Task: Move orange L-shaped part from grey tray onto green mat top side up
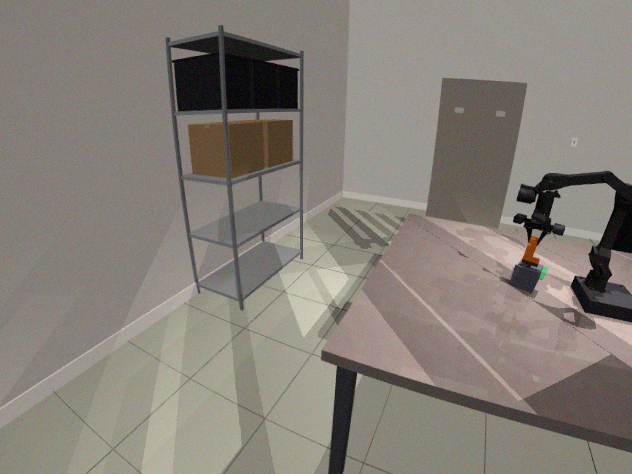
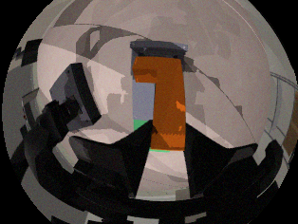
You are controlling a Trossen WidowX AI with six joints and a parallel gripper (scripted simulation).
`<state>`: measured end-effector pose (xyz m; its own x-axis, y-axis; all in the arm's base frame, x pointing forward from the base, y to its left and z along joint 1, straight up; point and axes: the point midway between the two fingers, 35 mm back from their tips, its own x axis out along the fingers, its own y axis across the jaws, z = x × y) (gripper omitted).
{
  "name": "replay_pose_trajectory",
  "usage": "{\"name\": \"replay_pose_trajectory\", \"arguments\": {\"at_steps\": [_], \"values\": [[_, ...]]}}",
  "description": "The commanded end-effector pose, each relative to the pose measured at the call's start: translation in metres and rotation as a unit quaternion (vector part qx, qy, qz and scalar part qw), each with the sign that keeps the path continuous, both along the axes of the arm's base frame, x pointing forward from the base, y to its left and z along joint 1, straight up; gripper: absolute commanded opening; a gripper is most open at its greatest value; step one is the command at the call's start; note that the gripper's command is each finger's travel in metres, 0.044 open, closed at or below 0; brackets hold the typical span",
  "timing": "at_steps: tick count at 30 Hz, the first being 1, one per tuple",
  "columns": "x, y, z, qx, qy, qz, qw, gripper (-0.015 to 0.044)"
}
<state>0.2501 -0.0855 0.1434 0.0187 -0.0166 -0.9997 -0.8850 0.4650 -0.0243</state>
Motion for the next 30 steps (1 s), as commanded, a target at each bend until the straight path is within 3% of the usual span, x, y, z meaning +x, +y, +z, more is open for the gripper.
{"name": "replay_pose_trajectory", "arguments": {"at_steps": [1, 30], "values": [[-0.009, -0.013, -0.001, 0.002, -0.001, 0.0, 1.0, 0.0], [-0.073, -0.111, -0.001, -0.003, 0.002, 0.0, 1.0, 0.0]]}}
